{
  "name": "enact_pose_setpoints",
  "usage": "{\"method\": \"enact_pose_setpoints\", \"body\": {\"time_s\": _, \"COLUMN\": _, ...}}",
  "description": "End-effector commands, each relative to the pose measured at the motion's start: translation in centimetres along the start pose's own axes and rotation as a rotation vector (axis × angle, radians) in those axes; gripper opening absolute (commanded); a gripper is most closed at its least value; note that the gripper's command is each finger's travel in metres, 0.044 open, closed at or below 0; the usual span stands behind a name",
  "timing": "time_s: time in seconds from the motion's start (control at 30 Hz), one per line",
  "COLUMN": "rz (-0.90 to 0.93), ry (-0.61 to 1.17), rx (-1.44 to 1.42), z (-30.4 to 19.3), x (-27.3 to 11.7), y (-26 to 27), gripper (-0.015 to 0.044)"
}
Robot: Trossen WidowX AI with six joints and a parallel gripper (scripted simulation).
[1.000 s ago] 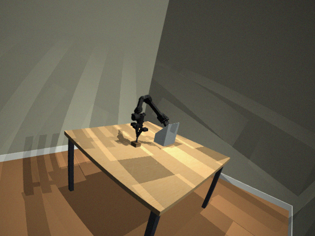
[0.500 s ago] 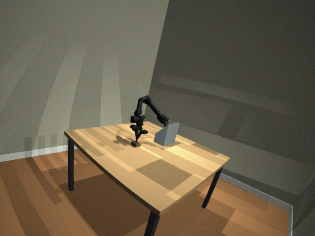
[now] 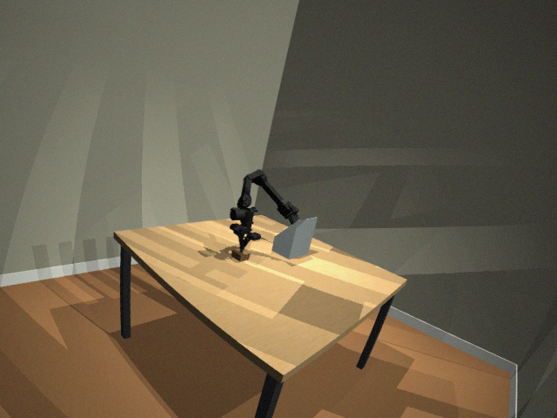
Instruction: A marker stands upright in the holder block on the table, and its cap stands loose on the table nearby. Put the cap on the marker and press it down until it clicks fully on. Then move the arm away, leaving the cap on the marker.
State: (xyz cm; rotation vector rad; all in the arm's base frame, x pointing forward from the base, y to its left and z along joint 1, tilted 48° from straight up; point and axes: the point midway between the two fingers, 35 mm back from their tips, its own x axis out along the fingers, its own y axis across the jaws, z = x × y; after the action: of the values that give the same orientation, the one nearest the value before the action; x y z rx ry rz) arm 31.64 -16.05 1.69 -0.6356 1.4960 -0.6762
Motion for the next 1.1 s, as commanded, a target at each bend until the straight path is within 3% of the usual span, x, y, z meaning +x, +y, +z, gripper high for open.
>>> {"method": "enact_pose_setpoints", "body": {"time_s": 0.0, "rz": 0.000, "ry": 0.000, "rx": 0.000, "z": 0.0, "x": 0.0, "y": 0.0, "gripper": 0.0053}}
{"method": "enact_pose_setpoints", "body": {"time_s": 0.5, "rz": 0.000, "ry": 0.000, "rx": 0.000, "z": 0.0, "x": 0.0, "y": 0.0, "gripper": 0.0440}}
{"method": "enact_pose_setpoints", "body": {"time_s": 0.6, "rz": 0.003, "ry": -0.001, "rx": 0.000, "z": 0.2, "x": -1.2, "y": 0.1, "gripper": 0.0440}}
{"method": "enact_pose_setpoints", "body": {"time_s": 0.73, "rz": 0.004, "ry": 0.000, "rx": 0.000, "z": 0.1, "x": -7.2, "y": 0.1, "gripper": 0.0440}}
{"method": "enact_pose_setpoints", "body": {"time_s": 0.93, "rz": 0.004, "ry": 0.000, "rx": 0.000, "z": 0.0, "x": -7.5, "y": 0.1, "gripper": 0.0440}}
{"method": "enact_pose_setpoints", "body": {"time_s": 1.07, "rz": 0.002, "ry": -0.001, "rx": 0.053, "z": 0.1, "x": -6.7, "y": 0.1, "gripper": 0.0335}}
